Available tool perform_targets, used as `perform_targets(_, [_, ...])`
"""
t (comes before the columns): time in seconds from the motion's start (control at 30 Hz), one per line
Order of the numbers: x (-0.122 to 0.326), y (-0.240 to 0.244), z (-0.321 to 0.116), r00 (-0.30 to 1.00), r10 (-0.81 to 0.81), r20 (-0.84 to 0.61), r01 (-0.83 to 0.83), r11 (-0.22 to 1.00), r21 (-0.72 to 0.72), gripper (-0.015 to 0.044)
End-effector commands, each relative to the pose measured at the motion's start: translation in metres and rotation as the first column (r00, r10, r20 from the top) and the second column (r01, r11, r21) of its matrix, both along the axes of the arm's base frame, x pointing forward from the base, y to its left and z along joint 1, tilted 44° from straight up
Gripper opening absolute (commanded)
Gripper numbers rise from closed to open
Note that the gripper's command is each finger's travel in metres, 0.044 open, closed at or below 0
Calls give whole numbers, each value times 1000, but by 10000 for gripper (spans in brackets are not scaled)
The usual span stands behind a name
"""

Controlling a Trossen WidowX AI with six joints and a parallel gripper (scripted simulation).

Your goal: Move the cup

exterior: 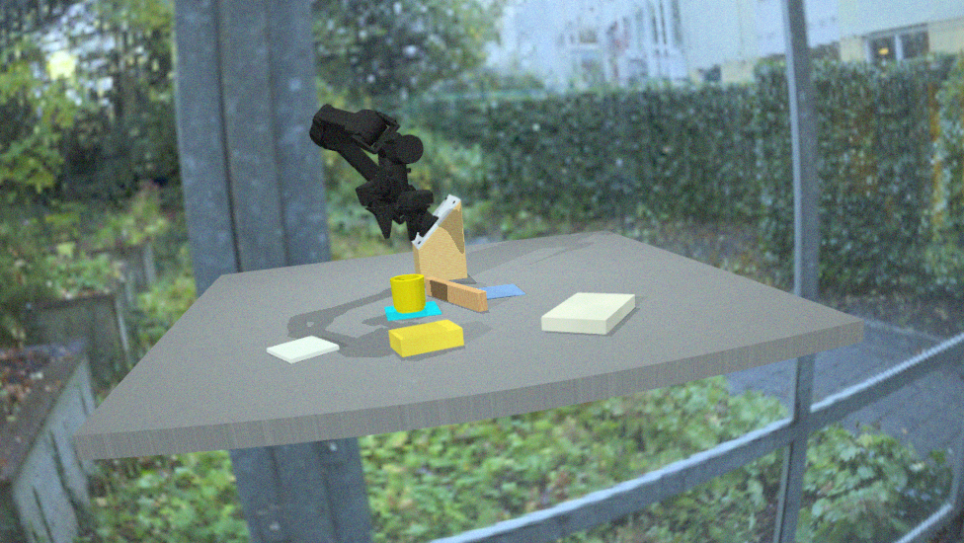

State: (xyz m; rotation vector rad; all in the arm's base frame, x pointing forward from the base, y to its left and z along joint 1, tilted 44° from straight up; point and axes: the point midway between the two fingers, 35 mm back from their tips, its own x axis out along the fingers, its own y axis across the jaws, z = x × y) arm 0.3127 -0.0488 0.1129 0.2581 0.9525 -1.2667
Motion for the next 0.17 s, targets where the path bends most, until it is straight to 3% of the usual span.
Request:
perform_targets(0.0, [0,0,0,1000,0,0,0,1000,0,440])
perform_targets(0.13, [0,0,0,1000,0,0,0,1000,0,440])
